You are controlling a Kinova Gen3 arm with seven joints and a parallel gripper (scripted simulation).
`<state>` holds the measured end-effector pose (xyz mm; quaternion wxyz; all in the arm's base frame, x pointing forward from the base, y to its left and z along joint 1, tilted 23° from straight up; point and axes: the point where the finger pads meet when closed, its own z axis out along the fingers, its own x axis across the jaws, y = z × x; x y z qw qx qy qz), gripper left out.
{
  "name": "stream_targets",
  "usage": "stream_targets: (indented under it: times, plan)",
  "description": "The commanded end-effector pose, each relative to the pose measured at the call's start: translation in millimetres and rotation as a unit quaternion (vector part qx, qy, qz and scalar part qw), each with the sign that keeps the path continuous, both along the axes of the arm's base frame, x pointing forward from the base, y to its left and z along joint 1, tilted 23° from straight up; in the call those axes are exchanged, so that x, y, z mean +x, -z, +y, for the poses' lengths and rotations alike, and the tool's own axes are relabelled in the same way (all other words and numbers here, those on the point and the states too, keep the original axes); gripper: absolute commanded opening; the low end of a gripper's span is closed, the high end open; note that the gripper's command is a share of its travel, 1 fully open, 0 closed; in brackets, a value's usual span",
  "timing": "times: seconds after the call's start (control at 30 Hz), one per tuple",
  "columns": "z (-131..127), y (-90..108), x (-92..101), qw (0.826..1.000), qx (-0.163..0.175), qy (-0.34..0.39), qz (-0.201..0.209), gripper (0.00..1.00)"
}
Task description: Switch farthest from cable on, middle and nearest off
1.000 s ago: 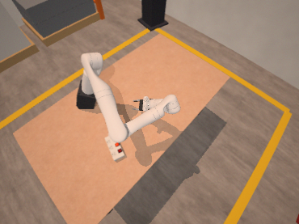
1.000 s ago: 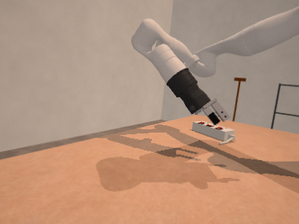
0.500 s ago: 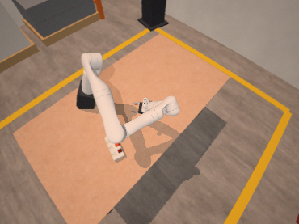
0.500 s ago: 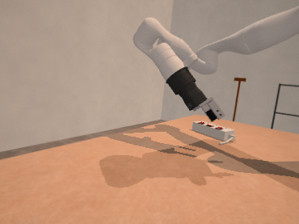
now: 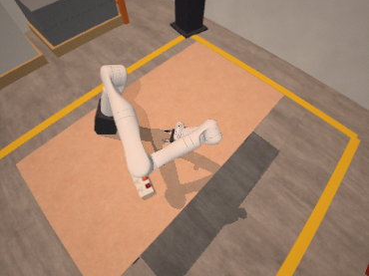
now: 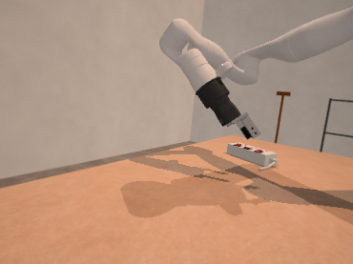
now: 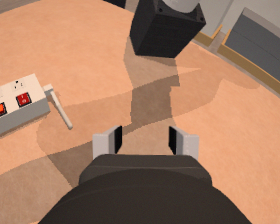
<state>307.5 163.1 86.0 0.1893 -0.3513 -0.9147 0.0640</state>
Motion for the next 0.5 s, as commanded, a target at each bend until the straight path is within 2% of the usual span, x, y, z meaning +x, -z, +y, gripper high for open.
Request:
stream_targets:
  times: [0.0,0.17,0.2,0.47]
  plan:
    - [-6.2,-3.1,5.9,1.000,-0.003,0.012,-0.007,1.00]
    - [-6.2,-3.1,5.9,1.000,-0.003,0.012,-0.007,1.00]
    - [-15.8,-6.4,15.1,0.999,-0.014,0.039,-0.018,1.00]
    - [-15.8,-6.4,15.1,0.999,-0.014,0.039,-0.018,1.00]
